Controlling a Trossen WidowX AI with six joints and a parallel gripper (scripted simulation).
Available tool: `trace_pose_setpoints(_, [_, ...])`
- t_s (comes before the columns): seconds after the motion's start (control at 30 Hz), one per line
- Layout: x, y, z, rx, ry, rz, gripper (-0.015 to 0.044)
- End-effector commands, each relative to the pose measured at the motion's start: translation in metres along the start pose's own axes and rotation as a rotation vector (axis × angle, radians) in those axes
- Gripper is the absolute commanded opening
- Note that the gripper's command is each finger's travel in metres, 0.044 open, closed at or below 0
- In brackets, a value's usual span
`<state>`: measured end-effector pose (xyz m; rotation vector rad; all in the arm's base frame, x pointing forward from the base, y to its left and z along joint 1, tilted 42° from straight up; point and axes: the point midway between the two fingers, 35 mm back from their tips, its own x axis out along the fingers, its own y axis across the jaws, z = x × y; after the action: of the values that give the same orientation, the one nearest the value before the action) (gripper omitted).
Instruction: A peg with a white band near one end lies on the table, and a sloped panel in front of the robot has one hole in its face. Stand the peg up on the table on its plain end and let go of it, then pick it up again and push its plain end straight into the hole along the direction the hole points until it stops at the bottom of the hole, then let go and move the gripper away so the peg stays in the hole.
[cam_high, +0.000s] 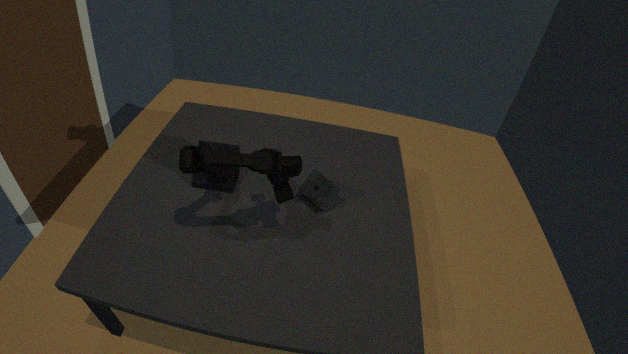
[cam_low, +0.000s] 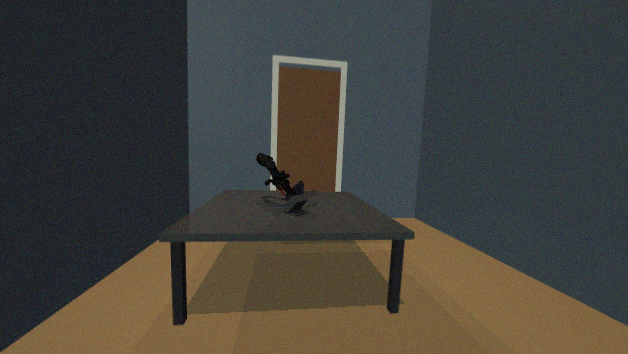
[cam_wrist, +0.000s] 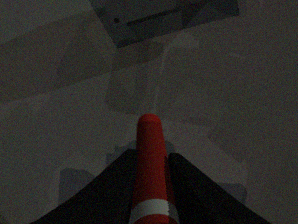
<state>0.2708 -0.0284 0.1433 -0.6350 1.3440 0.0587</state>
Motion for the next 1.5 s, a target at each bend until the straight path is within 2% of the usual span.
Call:
trace_pose_setpoints(0.0, [-0.001,-0.001,0.006,-0.013,-0.042,0.011,0.0000])
trace_pose_setpoints(0.7, [-0.007,-0.010,0.049,-0.120,-0.298,0.044,0.0000])
trace_pose_setpoints(1.47, [0.024,-0.010,0.074,-0.146,-0.353,0.042,0.0000])
